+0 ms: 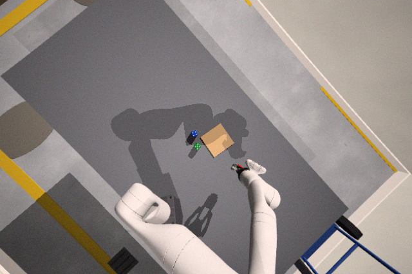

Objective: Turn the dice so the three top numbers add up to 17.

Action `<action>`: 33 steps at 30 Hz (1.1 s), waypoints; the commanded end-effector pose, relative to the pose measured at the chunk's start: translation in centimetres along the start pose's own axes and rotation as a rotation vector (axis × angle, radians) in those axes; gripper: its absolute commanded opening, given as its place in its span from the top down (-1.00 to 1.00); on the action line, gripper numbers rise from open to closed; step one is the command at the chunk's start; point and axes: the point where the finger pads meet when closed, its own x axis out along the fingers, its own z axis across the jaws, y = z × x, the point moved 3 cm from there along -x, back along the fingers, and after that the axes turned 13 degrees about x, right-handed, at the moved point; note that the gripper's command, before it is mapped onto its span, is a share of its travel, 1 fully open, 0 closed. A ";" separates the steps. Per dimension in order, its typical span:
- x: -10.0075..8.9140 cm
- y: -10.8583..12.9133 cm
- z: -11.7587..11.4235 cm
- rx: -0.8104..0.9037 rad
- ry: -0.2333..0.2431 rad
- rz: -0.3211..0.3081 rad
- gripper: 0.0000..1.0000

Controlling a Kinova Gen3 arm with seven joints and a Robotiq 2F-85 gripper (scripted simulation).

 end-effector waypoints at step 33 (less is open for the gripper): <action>-0.7 -1.4 -16.2 0.233 -0.001 0.002 0.47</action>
